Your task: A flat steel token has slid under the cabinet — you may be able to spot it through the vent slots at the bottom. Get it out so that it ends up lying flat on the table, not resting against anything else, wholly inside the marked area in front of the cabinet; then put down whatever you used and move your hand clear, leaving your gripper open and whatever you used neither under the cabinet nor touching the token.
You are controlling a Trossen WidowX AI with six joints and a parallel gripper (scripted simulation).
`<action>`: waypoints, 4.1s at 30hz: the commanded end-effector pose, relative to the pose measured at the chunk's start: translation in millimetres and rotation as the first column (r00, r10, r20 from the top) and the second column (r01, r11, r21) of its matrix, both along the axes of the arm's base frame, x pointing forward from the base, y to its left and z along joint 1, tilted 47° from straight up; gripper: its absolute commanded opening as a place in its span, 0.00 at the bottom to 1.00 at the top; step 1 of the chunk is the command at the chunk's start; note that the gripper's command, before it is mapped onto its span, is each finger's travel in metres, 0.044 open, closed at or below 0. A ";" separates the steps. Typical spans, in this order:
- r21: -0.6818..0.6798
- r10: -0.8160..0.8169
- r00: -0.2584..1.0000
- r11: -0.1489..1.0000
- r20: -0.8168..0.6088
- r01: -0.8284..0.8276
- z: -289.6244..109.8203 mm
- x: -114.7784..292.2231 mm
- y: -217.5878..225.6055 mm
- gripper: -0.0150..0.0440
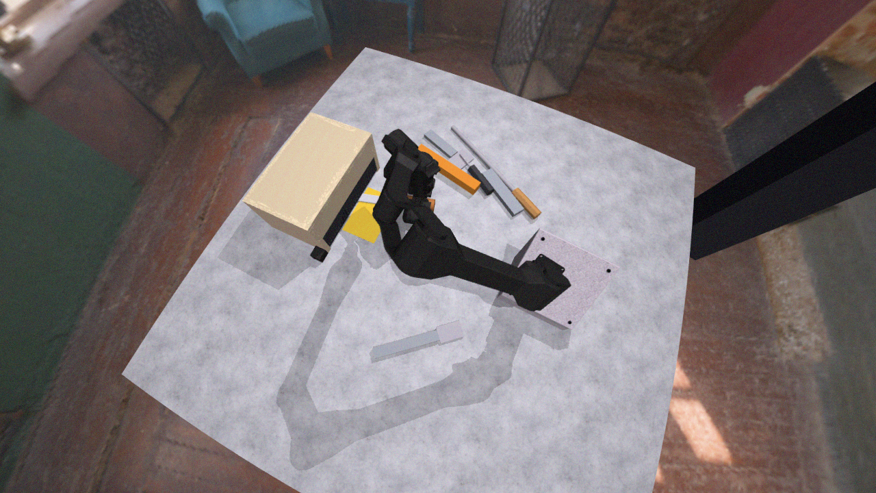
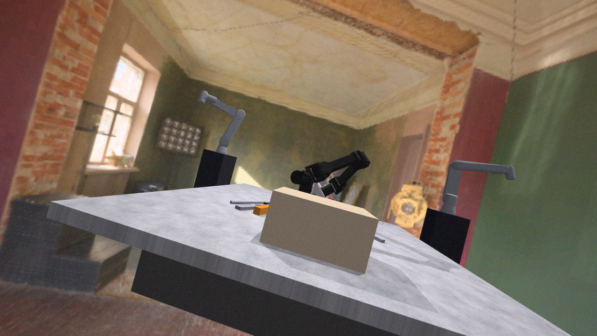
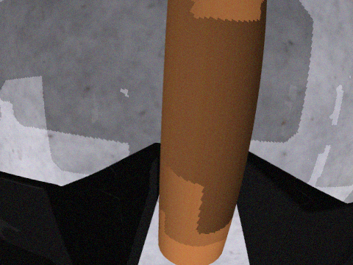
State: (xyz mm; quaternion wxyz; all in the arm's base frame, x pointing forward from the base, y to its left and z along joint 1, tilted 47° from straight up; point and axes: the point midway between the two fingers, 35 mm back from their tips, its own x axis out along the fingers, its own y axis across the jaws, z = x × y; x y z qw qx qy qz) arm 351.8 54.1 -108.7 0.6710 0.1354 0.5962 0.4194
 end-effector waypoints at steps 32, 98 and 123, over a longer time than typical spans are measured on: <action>-0.002 0.003 1.000 1.000 -0.008 -0.003 -15.7 -47.4 -17.9 0.25; -0.005 0.004 1.000 1.000 -0.009 -0.004 -33.8 -103.8 -44.6 0.71; -0.009 0.003 1.000 1.000 0.000 -0.003 -35.9 -104.0 -44.5 0.50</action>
